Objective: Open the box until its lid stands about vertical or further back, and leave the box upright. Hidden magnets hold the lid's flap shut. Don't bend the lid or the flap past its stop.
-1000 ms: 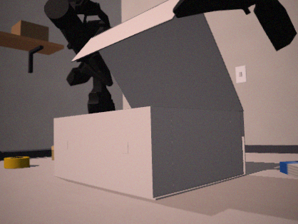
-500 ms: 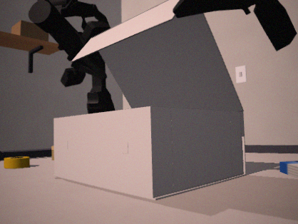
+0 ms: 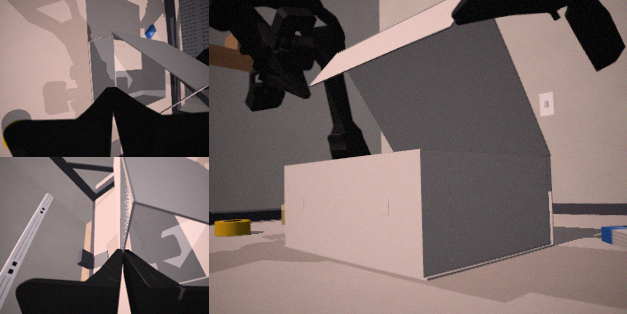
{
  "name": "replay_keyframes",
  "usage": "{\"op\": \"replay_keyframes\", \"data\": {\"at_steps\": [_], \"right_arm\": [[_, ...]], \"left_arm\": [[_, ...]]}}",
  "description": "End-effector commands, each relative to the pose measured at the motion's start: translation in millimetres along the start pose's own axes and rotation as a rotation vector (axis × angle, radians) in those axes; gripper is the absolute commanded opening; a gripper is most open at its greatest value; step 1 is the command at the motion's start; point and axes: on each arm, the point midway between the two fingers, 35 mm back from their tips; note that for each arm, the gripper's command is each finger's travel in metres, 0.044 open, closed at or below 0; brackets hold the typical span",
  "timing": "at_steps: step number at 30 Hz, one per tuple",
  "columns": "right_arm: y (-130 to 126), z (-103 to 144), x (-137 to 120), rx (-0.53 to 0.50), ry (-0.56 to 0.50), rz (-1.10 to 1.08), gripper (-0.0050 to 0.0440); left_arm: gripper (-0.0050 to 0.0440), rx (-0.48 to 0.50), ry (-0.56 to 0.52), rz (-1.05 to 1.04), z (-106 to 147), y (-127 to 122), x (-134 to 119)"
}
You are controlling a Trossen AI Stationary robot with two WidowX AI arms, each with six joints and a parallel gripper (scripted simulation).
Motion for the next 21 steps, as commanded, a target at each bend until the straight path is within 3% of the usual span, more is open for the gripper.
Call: {"op": "replay_keyframes", "data": {"at_steps": [1, 8, 21], "right_arm": [[6, 2, 8, 0.015, -0.021, 0.008, 0.0004], [6, 2, 8, 0.015, -0.021, 0.008, 0.0004], [6, 2, 8, 0.015, -0.021, 0.008, 0.0004]], "left_arm": [[-0.005, -0.002, 0.004, 0.012, 14, -4, -28], [-0.005, -0.008, 0.01, 0.008, 26, 9, -69], [-0.005, -0.008, 0.01, 0.01, 26, 8, -69]]}}
Point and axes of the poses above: on each arm, the point midway between the two fingers, 35 mm back from their tips, its own z axis back along the fingers, its own y axis across the jaws, x = y × z, and after that the axes turned 1 degree about z, right-handed
